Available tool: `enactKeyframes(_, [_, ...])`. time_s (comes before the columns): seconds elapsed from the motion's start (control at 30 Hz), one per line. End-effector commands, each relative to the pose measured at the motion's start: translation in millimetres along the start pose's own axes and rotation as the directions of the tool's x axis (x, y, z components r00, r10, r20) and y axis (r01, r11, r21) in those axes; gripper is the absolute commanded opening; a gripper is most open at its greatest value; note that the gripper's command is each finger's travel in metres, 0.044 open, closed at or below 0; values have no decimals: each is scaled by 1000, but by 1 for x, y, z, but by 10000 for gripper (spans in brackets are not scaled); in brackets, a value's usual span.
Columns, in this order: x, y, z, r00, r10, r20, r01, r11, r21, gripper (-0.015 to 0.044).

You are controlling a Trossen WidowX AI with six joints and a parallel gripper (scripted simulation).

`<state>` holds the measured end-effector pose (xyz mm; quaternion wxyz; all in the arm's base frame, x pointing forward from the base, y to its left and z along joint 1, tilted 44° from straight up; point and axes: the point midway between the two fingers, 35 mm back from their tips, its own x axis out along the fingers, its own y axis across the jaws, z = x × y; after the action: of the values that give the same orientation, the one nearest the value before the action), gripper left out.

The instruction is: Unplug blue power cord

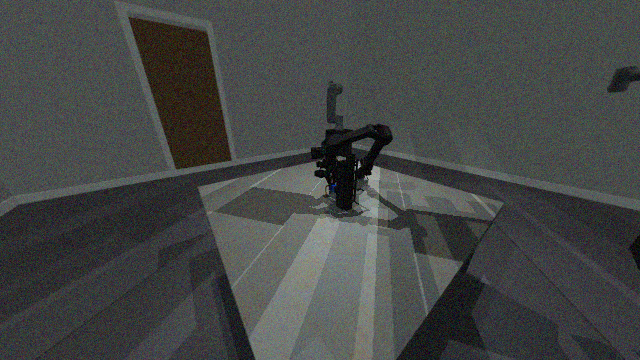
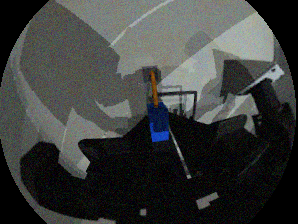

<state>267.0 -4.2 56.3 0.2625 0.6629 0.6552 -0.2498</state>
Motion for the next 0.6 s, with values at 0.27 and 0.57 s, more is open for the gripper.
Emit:
enactKeyframes(0.27, [-13, -2, 46, 997, 7, 78, -8, 1000, 18, 0])
enactKeyframes(0.57, [-16, -5, 60, 997, 7, 77, -8, 1000, 18, 0])
